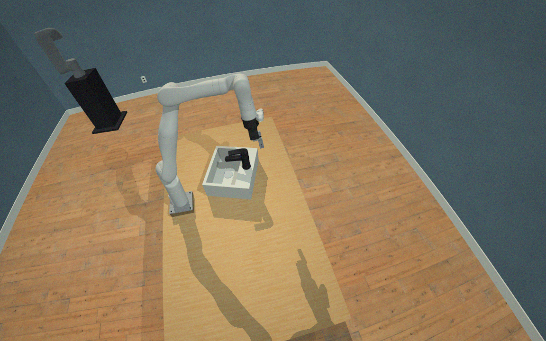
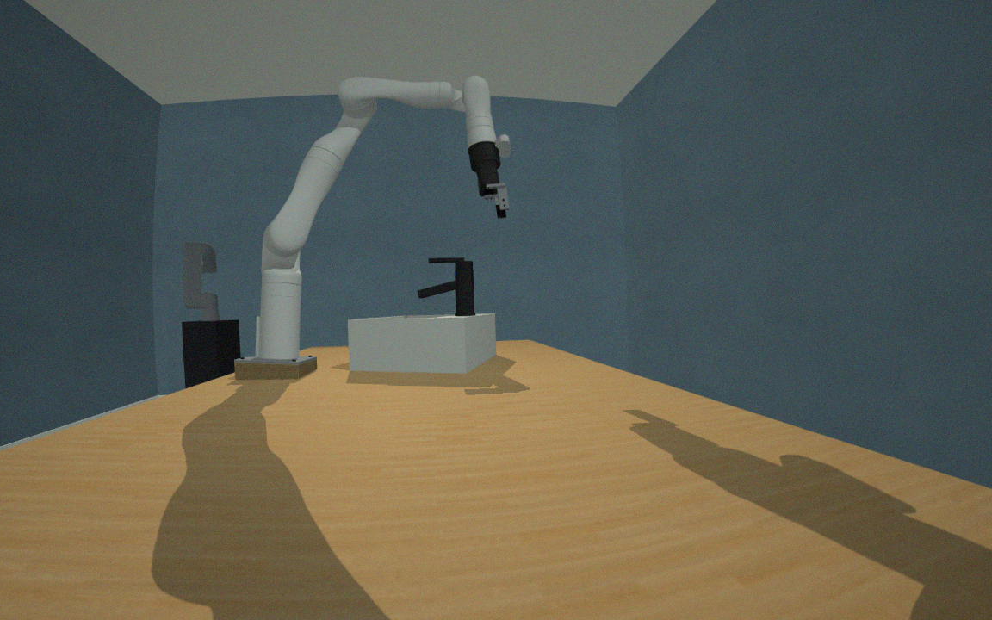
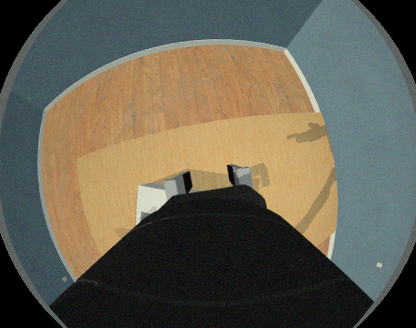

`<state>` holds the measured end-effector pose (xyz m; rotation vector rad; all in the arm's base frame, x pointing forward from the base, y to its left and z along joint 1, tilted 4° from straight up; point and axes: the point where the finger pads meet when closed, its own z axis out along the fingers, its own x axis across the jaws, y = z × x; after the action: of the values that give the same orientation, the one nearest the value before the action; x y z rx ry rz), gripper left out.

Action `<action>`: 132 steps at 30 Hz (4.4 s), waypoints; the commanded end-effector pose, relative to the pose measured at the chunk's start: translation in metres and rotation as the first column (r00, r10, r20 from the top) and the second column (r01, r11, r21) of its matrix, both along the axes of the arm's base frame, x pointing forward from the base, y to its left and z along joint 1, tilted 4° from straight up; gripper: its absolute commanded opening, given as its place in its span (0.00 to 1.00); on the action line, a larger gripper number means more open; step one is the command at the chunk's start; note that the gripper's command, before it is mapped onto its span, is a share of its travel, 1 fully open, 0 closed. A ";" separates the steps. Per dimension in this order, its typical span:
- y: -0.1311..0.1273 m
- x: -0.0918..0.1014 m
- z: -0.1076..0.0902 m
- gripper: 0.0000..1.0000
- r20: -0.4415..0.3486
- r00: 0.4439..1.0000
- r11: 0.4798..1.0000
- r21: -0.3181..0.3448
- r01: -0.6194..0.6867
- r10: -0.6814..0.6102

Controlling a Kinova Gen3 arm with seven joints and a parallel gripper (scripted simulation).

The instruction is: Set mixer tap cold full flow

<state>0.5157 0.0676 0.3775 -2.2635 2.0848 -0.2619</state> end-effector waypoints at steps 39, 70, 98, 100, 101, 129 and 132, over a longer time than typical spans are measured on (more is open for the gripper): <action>0.056 -0.136 -0.025 1.00 -0.077 0.996 0.993 0.109 -0.034 0.042; 0.059 -0.160 -0.036 1.00 -0.103 0.993 0.992 0.119 -0.039 0.051; 0.060 -0.165 -0.038 0.00 -0.109 0.993 0.992 0.121 -0.040 0.053; 0.060 -0.165 -0.038 0.00 -0.109 0.993 0.992 0.121 -0.040 0.053; 0.060 -0.165 -0.038 0.00 -0.109 0.993 0.992 0.121 -0.040 0.053; 0.060 -0.165 -0.038 0.00 -0.109 0.993 0.992 0.121 -0.040 0.053; 0.060 -0.165 -0.038 0.00 -0.109 0.993 0.992 0.121 -0.040 0.053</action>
<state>0.3501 0.1275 0.3389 -2.3042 2.0358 -0.0072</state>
